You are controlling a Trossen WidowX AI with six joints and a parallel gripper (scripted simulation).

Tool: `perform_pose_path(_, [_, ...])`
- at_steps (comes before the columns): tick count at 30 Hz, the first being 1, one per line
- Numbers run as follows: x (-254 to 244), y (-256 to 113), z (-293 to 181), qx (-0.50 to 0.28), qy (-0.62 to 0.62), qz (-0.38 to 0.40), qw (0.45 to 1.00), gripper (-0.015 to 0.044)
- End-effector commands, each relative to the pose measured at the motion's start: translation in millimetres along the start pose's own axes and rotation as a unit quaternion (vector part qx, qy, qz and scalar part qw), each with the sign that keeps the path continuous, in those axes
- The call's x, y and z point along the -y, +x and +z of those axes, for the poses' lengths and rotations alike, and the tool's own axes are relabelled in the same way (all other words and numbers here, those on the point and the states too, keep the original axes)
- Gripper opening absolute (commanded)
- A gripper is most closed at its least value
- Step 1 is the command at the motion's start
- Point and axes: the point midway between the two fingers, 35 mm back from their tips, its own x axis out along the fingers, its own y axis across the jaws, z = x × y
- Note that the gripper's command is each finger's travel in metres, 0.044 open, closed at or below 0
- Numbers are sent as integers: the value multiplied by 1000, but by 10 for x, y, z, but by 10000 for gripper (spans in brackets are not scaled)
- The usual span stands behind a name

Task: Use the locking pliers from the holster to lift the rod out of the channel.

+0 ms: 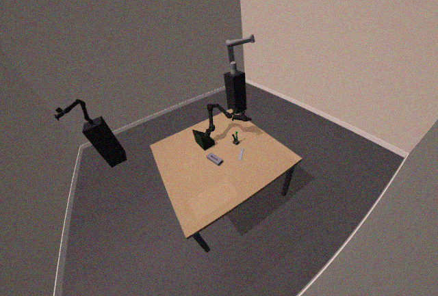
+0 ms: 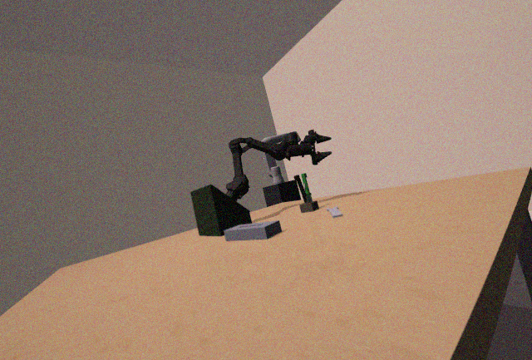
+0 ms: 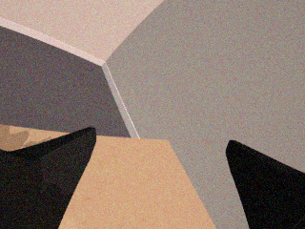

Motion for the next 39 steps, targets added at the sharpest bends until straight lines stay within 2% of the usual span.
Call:
perform_pose_path(1, [542, -161, -224, -44, -16, -74, 996, 440])
perform_pose_path(6, [1273, -531, -501, -104, -29, -188, 976, 440])
perform_pose_path(11, [1876, -1056, -706, -154, -29, -299, 941, 440])
perform_pose_path(16, [1948, -1138, -729, -160, -28, -314, 935, 440])
perform_pose_path(19, [1877, -1141, -865, -202, -17, -292, 935, 440])
perform_pose_path(26, [1203, -1446, -1481, -426, 93, -137, 890, 440])
perform_pose_path(31, [819, -1910, -1674, -533, 238, -114, 804, 440])
perform_pose_path(39, [-14, -2363, -1558, -640, 373, 11, 672, 440])
